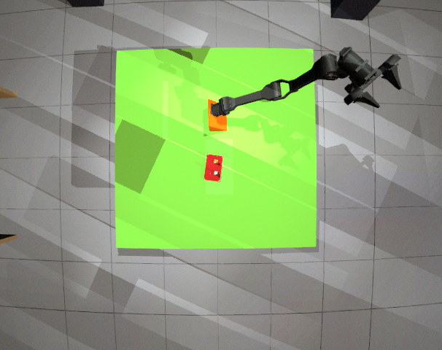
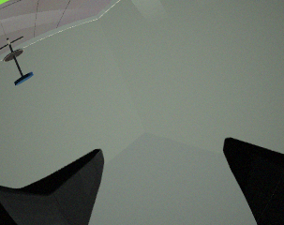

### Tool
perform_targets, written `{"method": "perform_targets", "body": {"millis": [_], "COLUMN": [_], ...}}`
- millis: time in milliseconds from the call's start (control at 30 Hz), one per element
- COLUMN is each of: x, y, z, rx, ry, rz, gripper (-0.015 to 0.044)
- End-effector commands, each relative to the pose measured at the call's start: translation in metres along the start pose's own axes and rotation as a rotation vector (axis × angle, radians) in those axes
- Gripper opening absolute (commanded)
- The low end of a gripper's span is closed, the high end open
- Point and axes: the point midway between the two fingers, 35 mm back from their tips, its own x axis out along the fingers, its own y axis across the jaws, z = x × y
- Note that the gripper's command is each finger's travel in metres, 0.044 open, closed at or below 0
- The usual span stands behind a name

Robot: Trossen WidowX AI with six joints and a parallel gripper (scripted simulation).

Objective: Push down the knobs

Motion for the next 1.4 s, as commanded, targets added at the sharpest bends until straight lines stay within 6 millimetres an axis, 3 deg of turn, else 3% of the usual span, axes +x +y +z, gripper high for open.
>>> {"method": "perform_targets", "body": {"millis": [0,233,467,767,1033,1367], "x": [0.000,0.000,-0.002,-0.001,-0.004,-0.007], "y": [0.000,0.000,0.020,0.055,0.087,0.163], "z": [0.000,-0.007,-0.048,-0.090,-0.116,-0.159], "rx": [0.001,0.041,0.193,0.427,0.532,0.733], "ry": [0.000,-0.011,0.051,0.116,0.198,0.318], "rz": [-0.001,-0.049,-0.067,-0.076,-0.061,0.007], "gripper": [0.0374,0.0190,0.0006,0.0000,0.0000,0.0000]}}
